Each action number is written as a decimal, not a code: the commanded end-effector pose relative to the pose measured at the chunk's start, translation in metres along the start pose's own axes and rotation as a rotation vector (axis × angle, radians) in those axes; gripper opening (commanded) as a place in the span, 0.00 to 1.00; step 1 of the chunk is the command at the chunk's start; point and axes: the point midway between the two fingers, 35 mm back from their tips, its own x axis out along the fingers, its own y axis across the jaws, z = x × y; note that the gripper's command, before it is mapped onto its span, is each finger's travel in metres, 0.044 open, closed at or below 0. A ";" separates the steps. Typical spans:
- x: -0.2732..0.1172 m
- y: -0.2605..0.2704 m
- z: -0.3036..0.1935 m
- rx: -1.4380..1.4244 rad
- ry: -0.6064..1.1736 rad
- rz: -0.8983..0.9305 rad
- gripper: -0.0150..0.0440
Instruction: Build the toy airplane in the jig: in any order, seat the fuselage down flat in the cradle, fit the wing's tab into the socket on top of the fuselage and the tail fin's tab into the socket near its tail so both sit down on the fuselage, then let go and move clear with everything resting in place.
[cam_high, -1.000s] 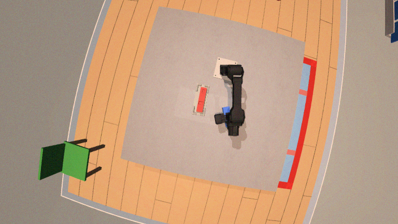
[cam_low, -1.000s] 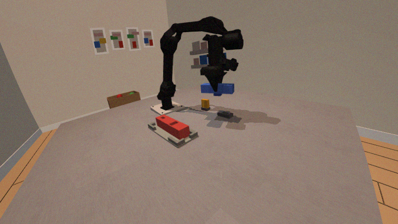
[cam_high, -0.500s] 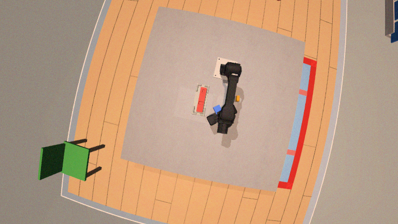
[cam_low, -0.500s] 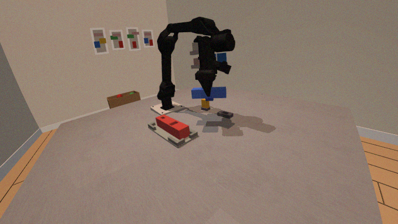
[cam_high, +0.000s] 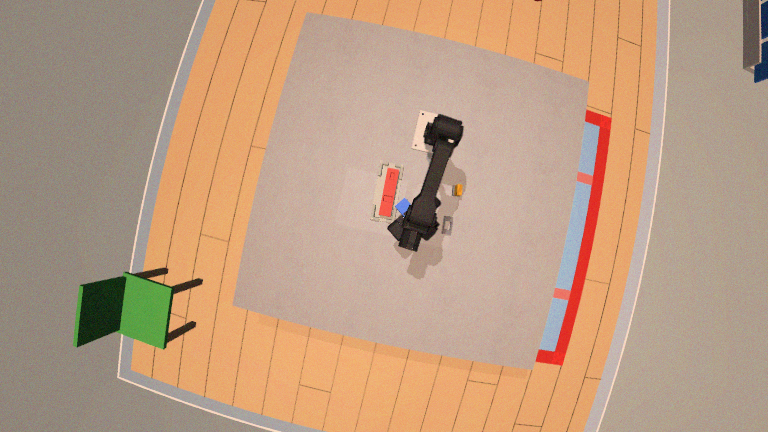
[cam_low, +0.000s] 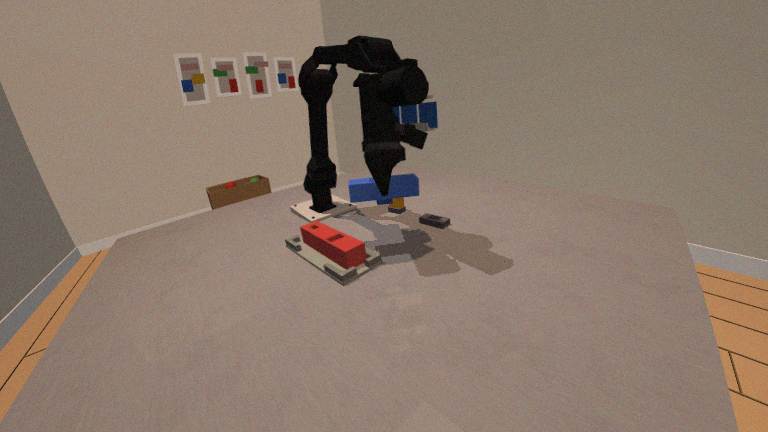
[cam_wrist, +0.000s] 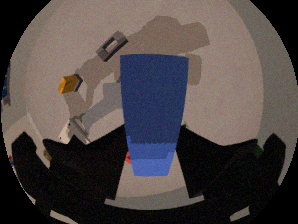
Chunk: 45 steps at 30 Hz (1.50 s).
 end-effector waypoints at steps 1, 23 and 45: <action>0.002 -0.003 -0.012 -0.078 -0.005 0.000 0.25; 0.015 -0.017 -0.081 -0.505 0.001 -0.004 0.25; 0.019 -0.017 -0.105 -0.651 0.004 -0.005 0.58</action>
